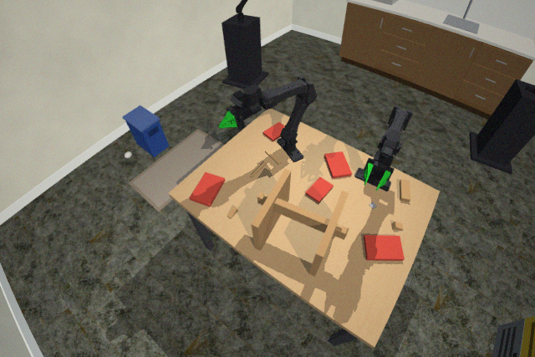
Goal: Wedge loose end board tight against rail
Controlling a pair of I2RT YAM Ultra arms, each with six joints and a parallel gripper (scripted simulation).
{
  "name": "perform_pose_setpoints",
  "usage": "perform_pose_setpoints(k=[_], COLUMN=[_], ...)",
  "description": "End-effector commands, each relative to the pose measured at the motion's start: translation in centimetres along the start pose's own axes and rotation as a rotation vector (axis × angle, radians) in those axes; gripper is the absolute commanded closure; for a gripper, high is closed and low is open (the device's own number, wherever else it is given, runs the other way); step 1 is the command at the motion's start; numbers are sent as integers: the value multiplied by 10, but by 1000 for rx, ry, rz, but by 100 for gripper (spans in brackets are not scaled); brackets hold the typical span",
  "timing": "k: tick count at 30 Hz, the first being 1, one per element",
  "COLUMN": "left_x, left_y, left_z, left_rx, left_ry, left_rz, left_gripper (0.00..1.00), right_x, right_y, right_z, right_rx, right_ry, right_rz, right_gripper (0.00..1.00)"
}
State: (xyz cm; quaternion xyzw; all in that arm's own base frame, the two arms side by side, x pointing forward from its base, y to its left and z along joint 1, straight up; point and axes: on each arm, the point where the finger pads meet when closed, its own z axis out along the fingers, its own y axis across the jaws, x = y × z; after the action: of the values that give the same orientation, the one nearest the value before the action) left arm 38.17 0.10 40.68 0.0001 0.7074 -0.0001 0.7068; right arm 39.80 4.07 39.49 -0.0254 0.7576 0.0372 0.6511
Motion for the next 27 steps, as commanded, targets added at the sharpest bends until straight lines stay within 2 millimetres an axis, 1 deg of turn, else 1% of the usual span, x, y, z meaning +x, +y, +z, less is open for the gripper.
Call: perform_pose_setpoints(k=[1,3,6,9,10,11,12,13,15,19,21,22,23,26,27], left_x=[-16,-16,-18,-19,-19,-19,-19,-19,-19,-19,-19,-19,-19,-19,-19], left_y=[2,2,1,0,0,0,0,0,-1,-1,-2,-2,-2,-3,-3], left_z=[-5,-5,-5,-6,-6,-6,-6,-6,-6,-6,-6,-7,-7,-7,-7], left_rx=[-6,-6,-4,-3,-3,-3,-2,-2,-1,1,2,3,3,4,4], left_ry=[-32,-32,-35,-37,-37,-36,-36,-36,-36,-35,-36,-36,-36,-36,-36], left_rz=[5,5,5,6,6,5,6,6,6,6,6,6,6,6,6], left_gripper=[56,56,56,56,56,56,56,56,56,56,56,56,56,56,56], right_x=[-38,-38,-35,-33,-36,-37,-47,-48,-46,-35,-34,-38,-42,-42,-34], right_y=[-19,-30,-38,-40,-36,-37,-42,-39,-32,-36,-35,-33,-34,-36,-38], right_z=[-20,-28,-33,-32,-29,-25,-40,-41,-38,-25,-32,-35,-35,-34,-30], right_rx=[31,58,77,82,68,73,94,86,68,83,83,80,85,90,94], right_ry=[-202,-241,-254,-248,-241,-227,-258,-259,-252,-213,-208,-220,-231,-230,-209], right_rz=[-22,-31,-35,-33,-19,-12,-11,-11,-11,-17,-23,-25,-25,-25,-24], right_gripper=[100,100,100,100,100,100,100,100,100,100,100,100,100,100,100])
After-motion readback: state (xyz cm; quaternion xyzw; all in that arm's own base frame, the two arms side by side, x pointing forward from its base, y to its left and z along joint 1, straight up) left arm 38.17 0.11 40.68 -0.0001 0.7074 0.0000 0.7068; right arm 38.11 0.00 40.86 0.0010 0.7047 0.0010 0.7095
